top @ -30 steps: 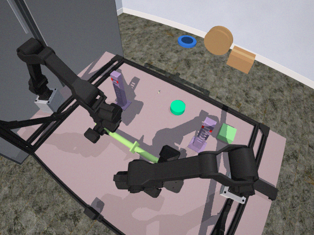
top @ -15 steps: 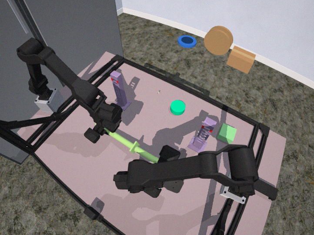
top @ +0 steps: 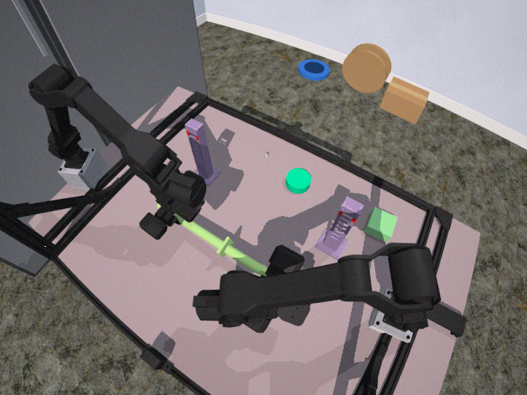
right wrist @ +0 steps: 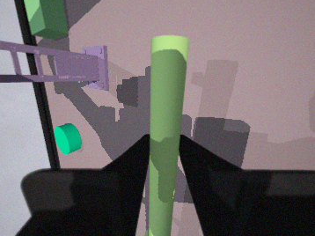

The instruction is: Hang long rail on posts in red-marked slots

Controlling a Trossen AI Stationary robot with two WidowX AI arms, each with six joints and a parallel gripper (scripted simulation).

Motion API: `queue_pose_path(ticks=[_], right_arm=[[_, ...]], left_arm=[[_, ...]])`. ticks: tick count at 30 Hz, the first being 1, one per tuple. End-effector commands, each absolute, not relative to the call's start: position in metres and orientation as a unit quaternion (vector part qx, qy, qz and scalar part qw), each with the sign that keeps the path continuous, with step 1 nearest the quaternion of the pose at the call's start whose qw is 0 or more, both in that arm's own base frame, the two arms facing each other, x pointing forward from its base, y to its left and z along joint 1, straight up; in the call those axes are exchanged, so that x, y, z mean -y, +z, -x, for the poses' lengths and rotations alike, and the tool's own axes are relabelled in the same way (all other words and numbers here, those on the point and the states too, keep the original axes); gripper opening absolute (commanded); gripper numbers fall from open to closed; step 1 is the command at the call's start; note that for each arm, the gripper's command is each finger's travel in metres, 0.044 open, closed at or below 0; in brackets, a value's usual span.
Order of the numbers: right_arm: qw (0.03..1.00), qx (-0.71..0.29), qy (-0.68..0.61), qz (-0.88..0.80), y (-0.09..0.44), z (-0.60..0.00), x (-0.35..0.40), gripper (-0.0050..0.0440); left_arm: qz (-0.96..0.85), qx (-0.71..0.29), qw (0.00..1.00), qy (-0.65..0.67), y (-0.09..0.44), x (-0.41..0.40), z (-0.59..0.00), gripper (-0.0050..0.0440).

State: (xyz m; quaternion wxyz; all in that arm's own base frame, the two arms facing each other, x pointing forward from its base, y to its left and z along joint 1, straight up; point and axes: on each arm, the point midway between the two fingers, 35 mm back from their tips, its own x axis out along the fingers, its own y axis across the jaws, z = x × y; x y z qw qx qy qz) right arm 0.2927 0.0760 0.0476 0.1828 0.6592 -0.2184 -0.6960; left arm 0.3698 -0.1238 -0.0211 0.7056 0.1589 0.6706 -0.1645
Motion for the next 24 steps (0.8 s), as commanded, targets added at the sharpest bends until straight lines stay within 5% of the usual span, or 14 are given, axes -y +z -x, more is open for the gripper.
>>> queue_pose_path(ticks=[1, 24], right_arm=[[0.184, 0.222, -0.684, -0.67, 0.05, -0.29, -0.073, 0.0], [0.175, 0.229, -0.656, -0.698, 0.028, -0.291, -0.074, 0.0]], left_arm=[[-0.162, -0.681, 0.697, -0.157, -0.009, 0.124, -0.371, 0.0], [-0.167, -0.709, 0.668, -0.151, -0.006, 0.125, -0.372, 0.0]])
